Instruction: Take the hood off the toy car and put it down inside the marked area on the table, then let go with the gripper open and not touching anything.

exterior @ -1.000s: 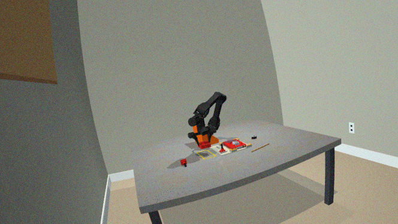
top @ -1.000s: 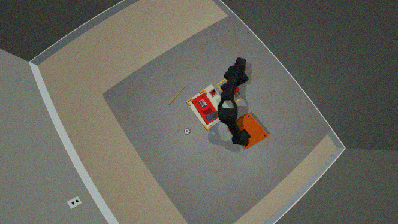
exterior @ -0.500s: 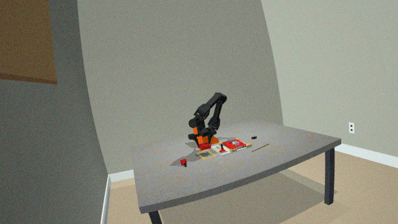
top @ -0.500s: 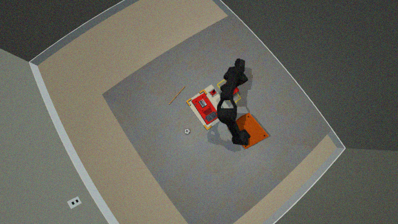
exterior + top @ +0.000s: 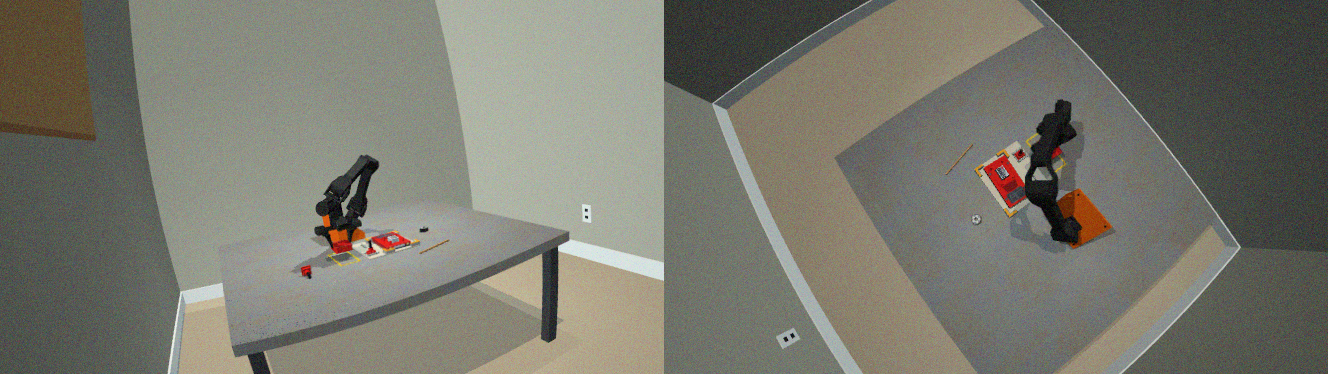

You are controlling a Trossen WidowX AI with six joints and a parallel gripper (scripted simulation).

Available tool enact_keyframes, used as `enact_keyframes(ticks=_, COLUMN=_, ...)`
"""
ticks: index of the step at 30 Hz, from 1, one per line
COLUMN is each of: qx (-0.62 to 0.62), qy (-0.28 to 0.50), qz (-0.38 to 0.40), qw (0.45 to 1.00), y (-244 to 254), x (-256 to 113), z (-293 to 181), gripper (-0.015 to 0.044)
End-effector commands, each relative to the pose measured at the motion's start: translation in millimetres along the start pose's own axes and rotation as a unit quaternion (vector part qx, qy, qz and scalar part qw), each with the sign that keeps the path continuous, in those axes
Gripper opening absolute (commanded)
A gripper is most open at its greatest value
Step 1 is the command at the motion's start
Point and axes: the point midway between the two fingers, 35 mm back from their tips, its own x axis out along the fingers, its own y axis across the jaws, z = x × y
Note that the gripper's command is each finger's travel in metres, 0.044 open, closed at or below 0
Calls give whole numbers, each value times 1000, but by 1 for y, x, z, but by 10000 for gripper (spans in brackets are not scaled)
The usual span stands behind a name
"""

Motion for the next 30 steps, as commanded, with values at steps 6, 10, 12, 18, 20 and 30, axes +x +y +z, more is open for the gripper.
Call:
enact_keyframes(ticks=6, qx=4, qy=0, qz=3, qw=1000, y=1, x=7, z=-1, gripper=0)
enact_keyframes(ticks=10, qx=4, qy=0, qz=3, qw=1000, y=1, x=10, z=-2, gripper=0)
enact_keyframes(ticks=12, qx=3, qy=0, qz=3, qw=1000, y=1, x=11, z=-2, gripper=0)
enact_keyframes(ticks=18, qx=3, qy=0, qz=3, qw=1000, y=1, x=15, z=-2, gripper=0)
enact_keyframes(ticks=20, qx=3, qy=0, qz=3, qw=1000, y=1, x=16, z=-2, gripper=0)
enact_keyframes(ticks=30, qx=3, qy=0, qz=3, qw=1000, y=1, x=21, z=-3, gripper=0)
